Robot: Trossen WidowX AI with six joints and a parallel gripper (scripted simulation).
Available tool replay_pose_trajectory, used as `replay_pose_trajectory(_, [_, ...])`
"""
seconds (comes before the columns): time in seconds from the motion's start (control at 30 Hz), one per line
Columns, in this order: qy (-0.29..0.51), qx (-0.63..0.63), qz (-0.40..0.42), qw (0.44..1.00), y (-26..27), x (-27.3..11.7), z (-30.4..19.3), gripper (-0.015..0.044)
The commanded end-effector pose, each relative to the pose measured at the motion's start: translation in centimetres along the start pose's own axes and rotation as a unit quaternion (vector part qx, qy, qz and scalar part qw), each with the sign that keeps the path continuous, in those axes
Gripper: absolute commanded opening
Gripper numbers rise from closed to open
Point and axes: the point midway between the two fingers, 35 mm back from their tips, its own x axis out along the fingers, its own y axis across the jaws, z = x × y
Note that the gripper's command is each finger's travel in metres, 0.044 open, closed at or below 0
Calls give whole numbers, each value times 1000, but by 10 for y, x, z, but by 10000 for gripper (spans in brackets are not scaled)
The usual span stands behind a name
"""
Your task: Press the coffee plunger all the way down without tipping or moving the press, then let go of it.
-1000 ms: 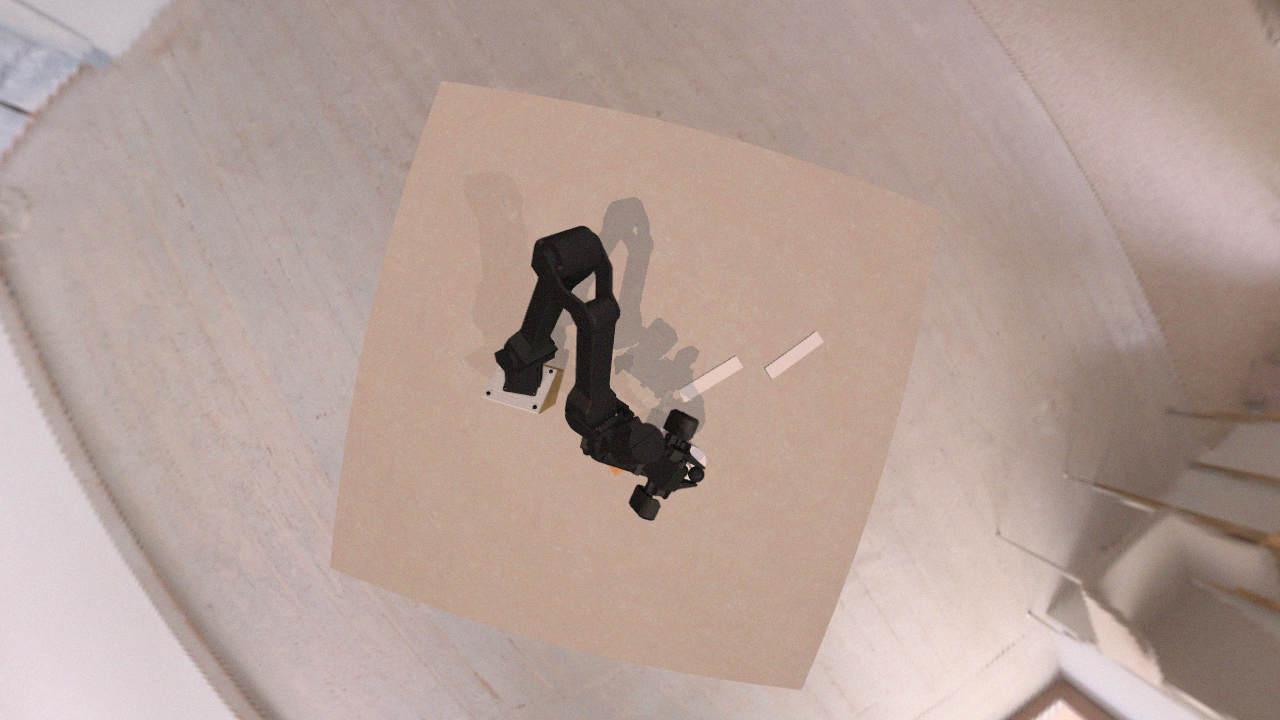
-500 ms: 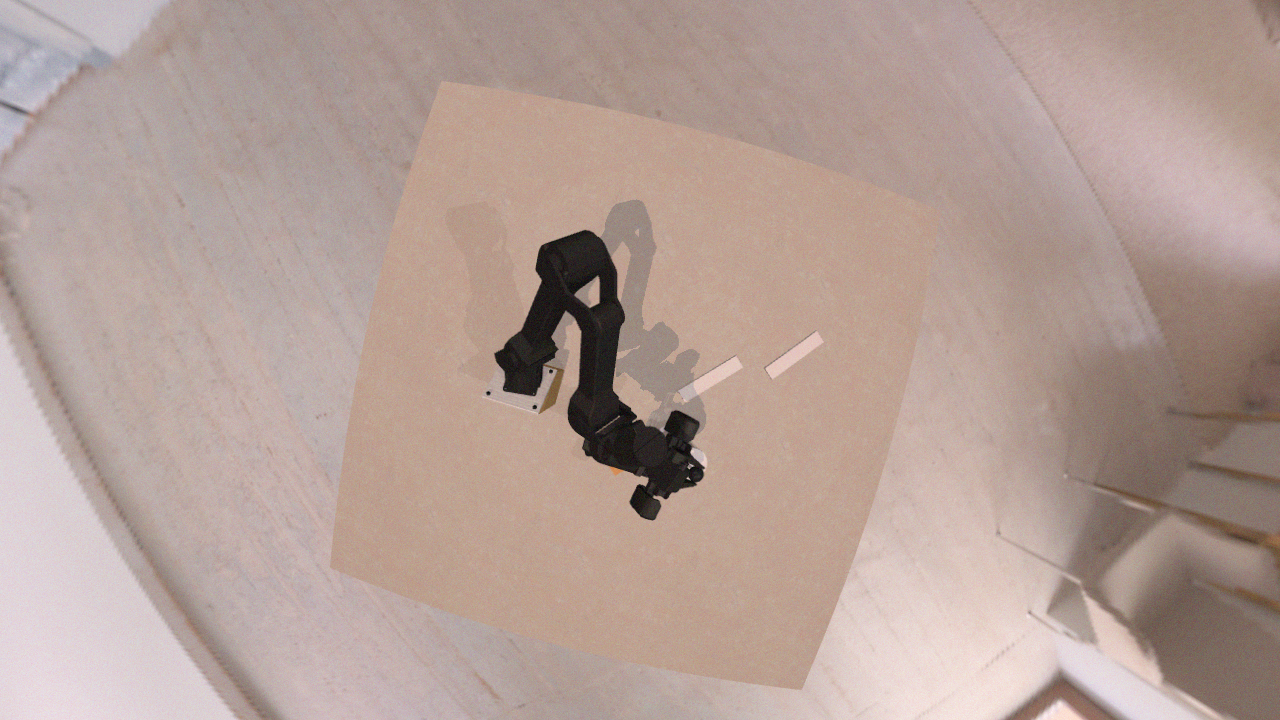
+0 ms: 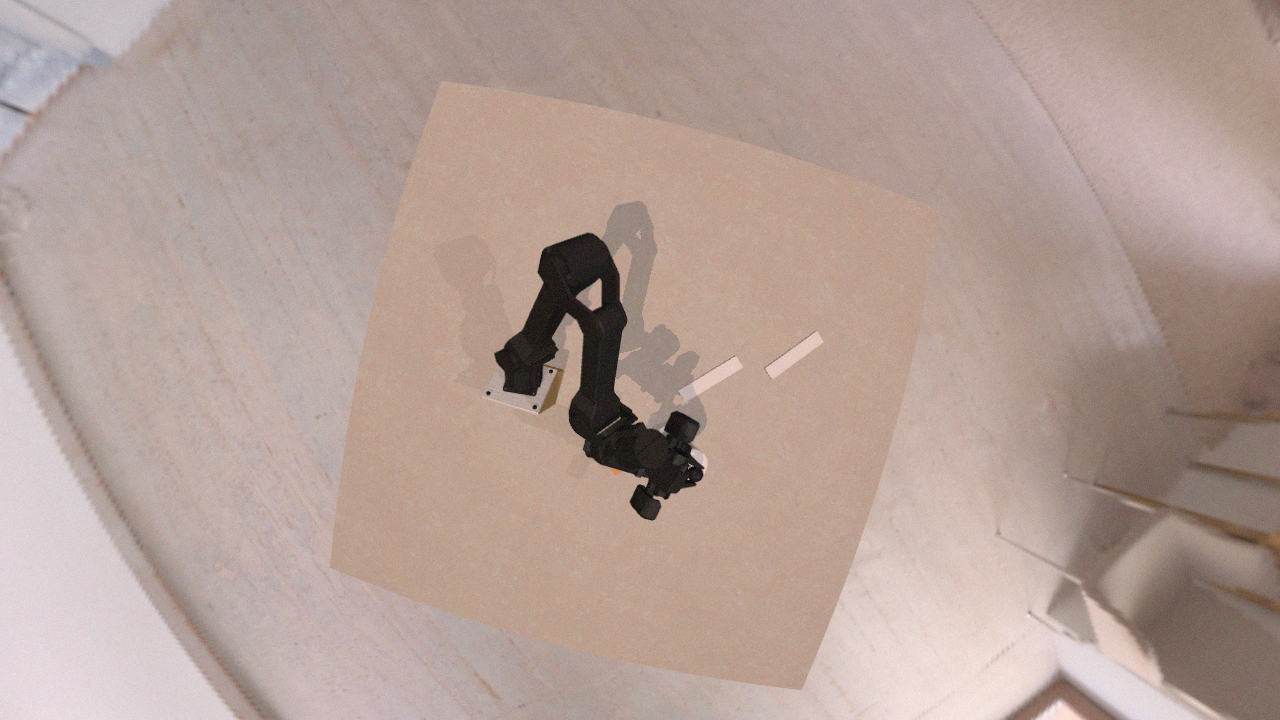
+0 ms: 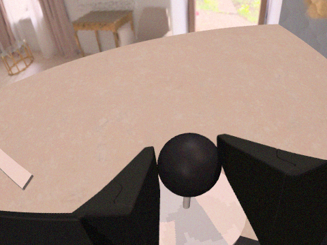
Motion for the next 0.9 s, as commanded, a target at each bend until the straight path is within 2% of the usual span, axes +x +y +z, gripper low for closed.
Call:
replay_pose_trajectory(0.0, [16,9,3,1000,0,3,-9,122])
replay_pose_trajectory(0.87, [16,9,3,1000,-1,5,-7,122])
